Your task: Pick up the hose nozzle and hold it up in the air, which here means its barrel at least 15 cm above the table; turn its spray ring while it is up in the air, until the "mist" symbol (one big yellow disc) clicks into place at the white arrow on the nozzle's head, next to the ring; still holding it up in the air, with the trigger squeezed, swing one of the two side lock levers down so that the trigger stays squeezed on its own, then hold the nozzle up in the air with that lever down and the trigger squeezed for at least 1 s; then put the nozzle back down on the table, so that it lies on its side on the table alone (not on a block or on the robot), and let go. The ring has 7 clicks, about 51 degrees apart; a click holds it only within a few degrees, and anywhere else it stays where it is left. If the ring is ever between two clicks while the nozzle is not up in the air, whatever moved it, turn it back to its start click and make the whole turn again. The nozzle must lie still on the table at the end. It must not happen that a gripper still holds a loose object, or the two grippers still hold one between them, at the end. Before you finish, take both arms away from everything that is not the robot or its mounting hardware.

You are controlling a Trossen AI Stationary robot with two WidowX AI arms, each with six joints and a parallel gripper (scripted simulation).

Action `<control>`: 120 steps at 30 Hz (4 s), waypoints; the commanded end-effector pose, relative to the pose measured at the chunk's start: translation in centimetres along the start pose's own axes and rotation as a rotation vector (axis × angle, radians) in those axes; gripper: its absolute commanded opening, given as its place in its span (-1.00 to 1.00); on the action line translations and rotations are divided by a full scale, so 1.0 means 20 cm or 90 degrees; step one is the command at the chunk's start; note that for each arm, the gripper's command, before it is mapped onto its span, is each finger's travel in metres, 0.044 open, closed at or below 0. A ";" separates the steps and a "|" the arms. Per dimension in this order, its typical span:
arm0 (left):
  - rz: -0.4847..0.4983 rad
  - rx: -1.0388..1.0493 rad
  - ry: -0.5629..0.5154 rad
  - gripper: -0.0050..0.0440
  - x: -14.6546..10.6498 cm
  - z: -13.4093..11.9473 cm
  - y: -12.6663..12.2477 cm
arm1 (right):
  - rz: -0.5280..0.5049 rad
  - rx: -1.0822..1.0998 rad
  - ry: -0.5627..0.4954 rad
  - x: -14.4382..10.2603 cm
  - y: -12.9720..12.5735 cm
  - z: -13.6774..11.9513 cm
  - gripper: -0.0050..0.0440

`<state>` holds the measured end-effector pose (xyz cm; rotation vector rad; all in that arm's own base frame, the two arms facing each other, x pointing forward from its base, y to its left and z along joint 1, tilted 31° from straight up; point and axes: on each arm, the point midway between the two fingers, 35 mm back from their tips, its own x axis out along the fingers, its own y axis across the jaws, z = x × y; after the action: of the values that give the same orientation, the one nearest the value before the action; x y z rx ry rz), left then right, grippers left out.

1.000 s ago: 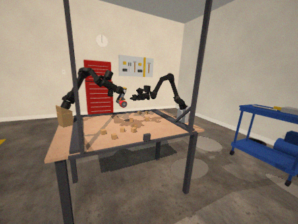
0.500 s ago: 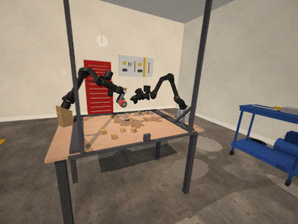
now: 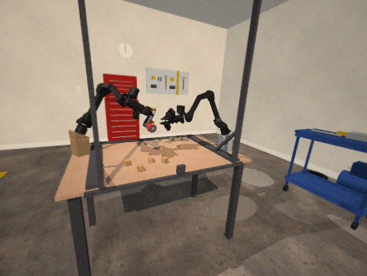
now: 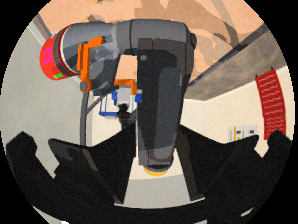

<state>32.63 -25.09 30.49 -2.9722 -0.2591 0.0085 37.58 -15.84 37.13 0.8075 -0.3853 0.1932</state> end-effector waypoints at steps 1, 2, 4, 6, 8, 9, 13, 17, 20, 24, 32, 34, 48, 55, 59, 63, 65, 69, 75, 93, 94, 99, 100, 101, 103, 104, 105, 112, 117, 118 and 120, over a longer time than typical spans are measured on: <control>0.006 -0.025 0.010 -0.12 -0.02 -0.06 -0.01 | 0.014 0.063 -0.010 0.01 0.05 0.03 -0.09; 0.006 -0.025 0.010 -0.12 -0.02 -0.06 -0.01 | 0.013 0.084 -0.010 0.01 0.05 0.03 -0.09; 0.006 -0.025 0.010 -0.12 -0.02 -0.06 -0.01 | 0.013 0.125 -0.010 0.01 0.05 0.03 -0.09; 0.006 -0.025 0.010 -0.12 -0.02 -0.06 -0.01 | 0.013 0.166 -0.010 0.02 0.06 0.03 -0.09; 0.006 -0.025 0.010 -0.12 -0.02 -0.06 -0.01 | 0.013 0.208 -0.010 0.02 0.06 0.02 -0.09; 0.006 -0.025 0.010 -0.12 -0.02 -0.06 -0.01 | 0.013 0.228 -0.011 0.02 0.06 0.02 -0.09; 0.006 -0.025 0.010 -0.12 -0.02 -0.06 -0.01 | 0.013 0.270 -0.011 0.03 0.06 0.02 -0.09; 0.006 -0.025 0.010 -0.12 -0.02 -0.06 -0.01 | 0.012 0.351 -0.012 0.03 0.06 0.02 -0.09; 0.006 -0.025 0.010 -0.12 -0.02 -0.06 -0.01 | 0.012 0.413 -0.013 0.03 0.06 0.02 -0.09; 0.006 -0.025 0.010 -0.12 -0.02 -0.06 -0.01 | 0.012 0.496 -0.013 0.04 0.06 0.01 -0.09; 0.006 -0.025 0.010 -0.12 -0.02 -0.06 -0.01 | 0.013 0.619 -0.015 0.05 0.06 0.01 -0.09; 0.006 -0.025 0.010 -0.12 -0.02 -0.06 -0.01 | 0.013 0.660 -0.016 0.05 0.06 0.01 -0.09; 0.006 -0.025 0.010 -0.12 -0.02 -0.06 -0.01 | 0.015 0.908 -0.019 0.07 0.06 0.00 -0.09; 0.006 -0.025 0.010 -0.12 -0.02 -0.06 -0.01 | 0.017 1.051 -0.022 0.08 0.07 0.00 -0.09; 0.006 -0.025 0.010 -0.12 -0.02 -0.06 -0.01 | 0.019 1.134 -0.023 0.08 0.07 -0.01 -0.09; 0.006 -0.025 0.010 -0.12 -0.02 -0.06 -0.01 | 0.020 1.175 -0.023 0.08 0.07 -0.01 -0.09; 0.006 -0.025 0.010 -0.12 -0.02 -0.06 -0.01 | 0.021 1.216 -0.024 0.09 0.07 -0.01 -0.09; 0.006 -0.025 0.010 -0.12 -0.02 -0.06 -0.01 | 0.023 1.298 -0.026 0.09 0.07 -0.01 -0.09; 0.006 -0.025 0.010 -0.12 -0.02 -0.06 -0.01 | 0.023 1.305 -0.026 0.10 0.07 -0.01 -0.09; 0.006 -0.025 0.010 -0.12 -0.02 -0.06 -0.01 | 0.023 1.306 -0.026 0.24 0.07 -0.01 -0.09; 0.006 -0.025 0.010 -0.12 -0.02 -0.06 -0.01 | 0.023 1.306 -0.026 0.24 0.07 -0.01 -0.09; 0.006 -0.025 0.010 -0.12 -0.02 -0.06 -0.01 | 0.023 1.306 -0.026 0.27 0.07 -0.01 -0.09; 0.006 -0.025 0.010 -0.12 -0.02 -0.06 -0.01 | 0.023 1.306 -0.026 0.28 0.07 -0.01 -0.09; 0.006 -0.025 0.010 -0.12 -0.02 -0.06 -0.01 | 0.023 1.306 -0.026 0.29 0.07 -0.01 -0.09; 0.006 -0.025 0.010 -0.12 -0.02 -0.06 -0.01 | 0.023 1.306 -0.026 0.30 0.07 -0.01 -0.09; 0.006 -0.025 0.010 -0.12 -0.02 -0.06 -0.01 | 0.023 1.306 -0.026 0.31 0.07 0.00 -0.09; 0.006 -0.025 0.010 -0.12 -0.02 -0.06 -0.01 | 0.024 1.307 -0.026 0.32 0.07 0.00 -0.09; 0.006 -0.025 0.010 -0.12 -0.02 -0.06 -0.01 | 0.024 1.307 -0.026 0.38 0.07 0.00 -0.09; 0.006 -0.025 0.010 -0.12 -0.02 -0.06 -0.01 | 0.024 1.307 -0.026 0.39 0.07 0.00 -0.09; 0.006 -0.025 0.010 -0.12 -0.02 -0.06 -0.01 | 0.024 1.307 -0.026 0.39 0.07 0.00 -0.09; 0.006 -0.025 0.010 -0.12 -0.02 -0.06 -0.01 | 0.024 1.307 -0.026 0.39 0.07 0.00 -0.09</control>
<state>32.63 -25.09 30.49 -2.9722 -0.2591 0.0085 44.81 -15.00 39.55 2.8430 -0.1043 0.5814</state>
